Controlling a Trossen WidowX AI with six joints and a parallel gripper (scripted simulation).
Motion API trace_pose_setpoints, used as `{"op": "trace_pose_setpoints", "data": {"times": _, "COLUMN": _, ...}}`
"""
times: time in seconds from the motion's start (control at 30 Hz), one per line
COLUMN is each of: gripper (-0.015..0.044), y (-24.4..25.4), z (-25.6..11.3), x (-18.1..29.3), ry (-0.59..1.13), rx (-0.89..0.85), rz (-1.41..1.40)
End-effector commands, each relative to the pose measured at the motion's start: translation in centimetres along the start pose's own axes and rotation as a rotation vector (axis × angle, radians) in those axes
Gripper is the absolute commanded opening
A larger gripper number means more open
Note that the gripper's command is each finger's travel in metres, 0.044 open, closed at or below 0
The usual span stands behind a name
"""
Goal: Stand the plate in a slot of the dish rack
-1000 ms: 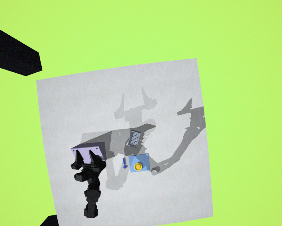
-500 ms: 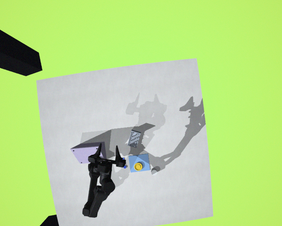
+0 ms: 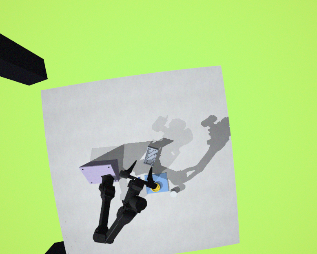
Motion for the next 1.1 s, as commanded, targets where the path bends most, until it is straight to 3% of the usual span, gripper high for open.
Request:
{"op": "trace_pose_setpoints", "data": {"times": 0.0, "gripper": 0.04, "y": -2.5, "z": 0.7, "x": 1.2, "ry": 0.081, "rx": 0.084, "rz": 0.09}}
{"op": "trace_pose_setpoints", "data": {"times": 0.5, "gripper": 0.04, "y": -10.8, "z": 1.0, "x": 7.4, "ry": 0.362, "rx": 0.384, "rz": 0.386}}
{"op": "trace_pose_setpoints", "data": {"times": 1.07, "gripper": 0.04, "y": -18.2, "z": -1.7, "x": 16.1, "ry": 0.705, "rx": 0.724, "rz": 0.679}}
Point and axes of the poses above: the point midway between the two fingers, 35 mm back from their tips, its own z axis out along the fingers, its own y axis across the jaws, x = y × z, the point moved 4 cm from there along -z, back along the fingers, and after that the axes turned 7 degrees about z, right-handed, at the moved point
